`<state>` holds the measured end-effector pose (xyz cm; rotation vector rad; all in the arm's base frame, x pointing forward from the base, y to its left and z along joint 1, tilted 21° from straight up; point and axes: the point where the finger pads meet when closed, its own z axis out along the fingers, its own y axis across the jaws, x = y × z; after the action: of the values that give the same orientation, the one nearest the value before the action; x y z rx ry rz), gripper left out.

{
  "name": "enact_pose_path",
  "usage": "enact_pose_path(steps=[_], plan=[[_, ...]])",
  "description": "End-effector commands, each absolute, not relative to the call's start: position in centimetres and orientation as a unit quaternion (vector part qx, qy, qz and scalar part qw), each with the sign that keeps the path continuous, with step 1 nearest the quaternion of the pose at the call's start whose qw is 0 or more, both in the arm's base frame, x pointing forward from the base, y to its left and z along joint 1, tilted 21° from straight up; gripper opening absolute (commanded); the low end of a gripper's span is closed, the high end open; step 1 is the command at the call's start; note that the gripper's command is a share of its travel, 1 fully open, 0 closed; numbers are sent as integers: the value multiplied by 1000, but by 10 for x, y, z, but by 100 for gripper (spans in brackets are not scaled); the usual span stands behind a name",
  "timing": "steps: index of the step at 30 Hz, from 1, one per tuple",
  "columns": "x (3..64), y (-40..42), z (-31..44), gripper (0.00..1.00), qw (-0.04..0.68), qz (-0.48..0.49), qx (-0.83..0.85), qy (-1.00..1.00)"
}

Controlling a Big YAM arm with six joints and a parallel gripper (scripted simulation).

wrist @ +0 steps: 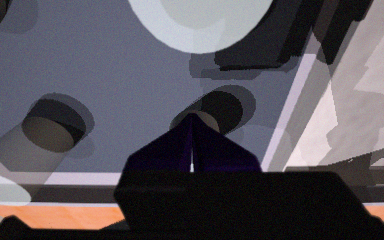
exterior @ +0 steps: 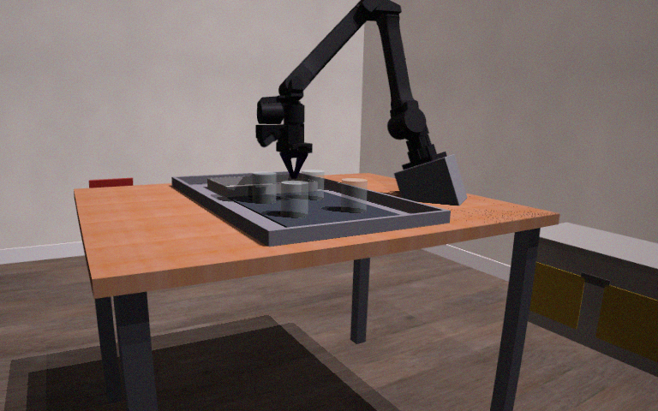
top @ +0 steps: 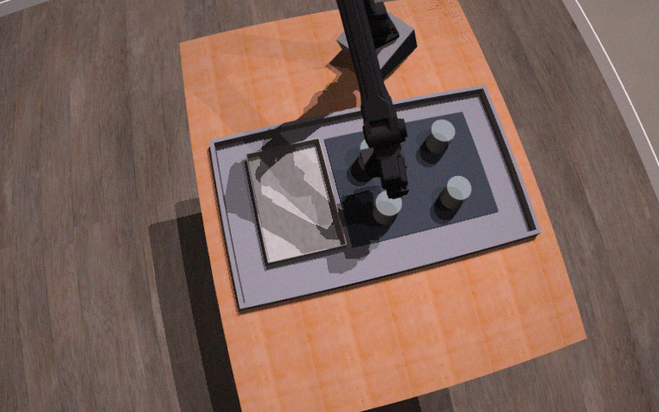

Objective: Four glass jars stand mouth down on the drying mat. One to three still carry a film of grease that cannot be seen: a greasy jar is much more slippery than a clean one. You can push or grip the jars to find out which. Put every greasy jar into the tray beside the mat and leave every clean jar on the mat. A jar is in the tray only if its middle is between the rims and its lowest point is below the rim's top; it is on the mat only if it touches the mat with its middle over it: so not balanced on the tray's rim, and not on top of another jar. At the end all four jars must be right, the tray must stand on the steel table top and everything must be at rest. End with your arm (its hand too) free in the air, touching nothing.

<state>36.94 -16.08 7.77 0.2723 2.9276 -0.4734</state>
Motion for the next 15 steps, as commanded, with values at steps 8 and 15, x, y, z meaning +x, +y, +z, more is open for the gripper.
enact_pose_path(steps=[8, 15], plan=[[370, -164, 81, 0, 89, -160, 90, 979], [369, -164, 81, 0, 89, -160, 90, 979]])
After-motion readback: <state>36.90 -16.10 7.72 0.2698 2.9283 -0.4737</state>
